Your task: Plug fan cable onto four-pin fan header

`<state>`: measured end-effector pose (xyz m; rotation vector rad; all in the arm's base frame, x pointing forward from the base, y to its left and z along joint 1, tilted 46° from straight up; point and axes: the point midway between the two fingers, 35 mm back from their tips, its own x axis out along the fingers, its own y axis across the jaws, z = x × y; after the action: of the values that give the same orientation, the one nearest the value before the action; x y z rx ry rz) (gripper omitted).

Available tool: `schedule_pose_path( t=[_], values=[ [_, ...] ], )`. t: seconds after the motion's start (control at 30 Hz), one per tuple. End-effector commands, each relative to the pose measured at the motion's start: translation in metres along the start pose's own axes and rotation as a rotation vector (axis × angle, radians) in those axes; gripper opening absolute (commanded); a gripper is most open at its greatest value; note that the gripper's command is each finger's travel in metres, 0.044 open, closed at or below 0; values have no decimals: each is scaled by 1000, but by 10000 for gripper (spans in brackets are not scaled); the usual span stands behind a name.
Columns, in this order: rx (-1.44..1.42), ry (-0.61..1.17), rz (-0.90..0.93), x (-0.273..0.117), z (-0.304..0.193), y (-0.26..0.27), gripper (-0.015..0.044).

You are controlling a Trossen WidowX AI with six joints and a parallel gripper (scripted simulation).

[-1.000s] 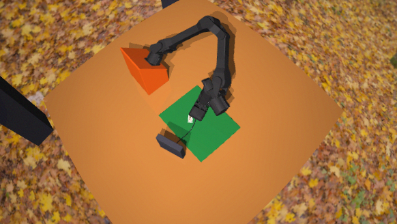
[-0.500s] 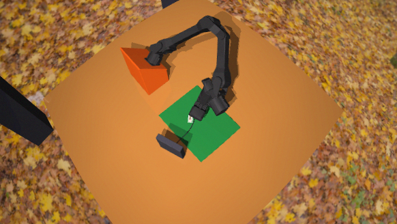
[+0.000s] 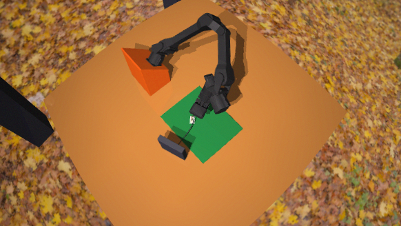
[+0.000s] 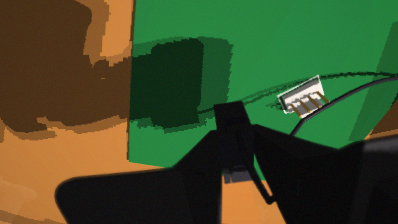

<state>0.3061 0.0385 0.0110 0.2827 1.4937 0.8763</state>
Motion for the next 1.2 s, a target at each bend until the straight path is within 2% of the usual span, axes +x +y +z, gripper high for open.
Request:
schedule_pose_path(
  t=[0.0, 0.43, 0.6, 1.17],
  values=[
    [-9, -7, -11, -18, -1, -1, 0],
    [-5, -8, -5, -57, -15, 1, 0],
    [1, -9, -5, -59, -16, 1, 0],
    [537, -176, 41, -65, 8, -5, 0]
  ],
)
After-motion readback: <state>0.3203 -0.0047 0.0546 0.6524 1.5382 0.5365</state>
